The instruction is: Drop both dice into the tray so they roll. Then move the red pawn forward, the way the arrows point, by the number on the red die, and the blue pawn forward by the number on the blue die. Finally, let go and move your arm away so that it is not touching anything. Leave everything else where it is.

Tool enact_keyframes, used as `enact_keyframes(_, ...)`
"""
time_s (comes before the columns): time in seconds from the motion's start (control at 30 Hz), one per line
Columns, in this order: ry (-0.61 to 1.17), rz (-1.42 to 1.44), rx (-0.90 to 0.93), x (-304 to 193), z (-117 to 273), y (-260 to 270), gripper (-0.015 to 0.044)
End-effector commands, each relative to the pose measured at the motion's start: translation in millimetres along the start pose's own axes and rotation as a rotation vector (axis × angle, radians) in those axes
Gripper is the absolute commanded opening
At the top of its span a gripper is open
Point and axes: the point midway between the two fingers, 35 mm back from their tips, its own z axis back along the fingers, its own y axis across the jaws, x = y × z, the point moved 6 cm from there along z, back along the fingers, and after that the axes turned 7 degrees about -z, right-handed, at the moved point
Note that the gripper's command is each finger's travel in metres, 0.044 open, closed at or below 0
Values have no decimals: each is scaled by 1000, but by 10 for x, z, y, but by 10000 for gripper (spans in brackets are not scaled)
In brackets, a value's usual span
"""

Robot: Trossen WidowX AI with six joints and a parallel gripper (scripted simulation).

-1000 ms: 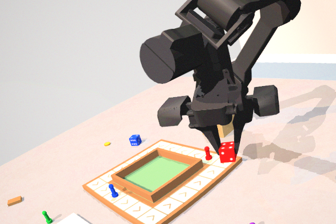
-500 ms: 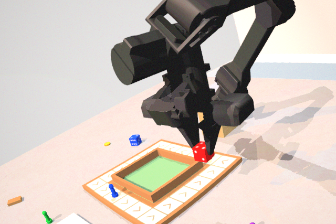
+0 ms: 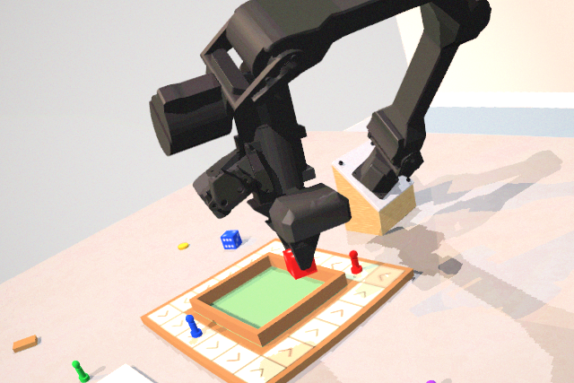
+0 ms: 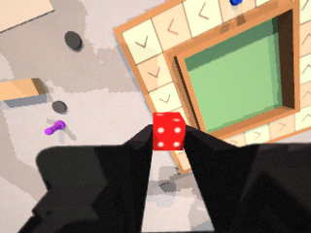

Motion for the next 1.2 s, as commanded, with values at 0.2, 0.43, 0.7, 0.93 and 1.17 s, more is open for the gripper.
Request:
enact_keyframes(0.2, 4, -325, -11, 201, -91, -362, 0)
enact_keyframes(0.43, 6, -558, -11, 302, -144, -610, 0)
enact_keyframes(0.7, 12, -820, -9, 381, -208, -886, 0)
enact_keyframes(0.93, 19, -1034, -5, 422, -262, -1108, 0)
enact_keyframes(1.17, 23, -1136, -3, 436, -288, -1205, 0)
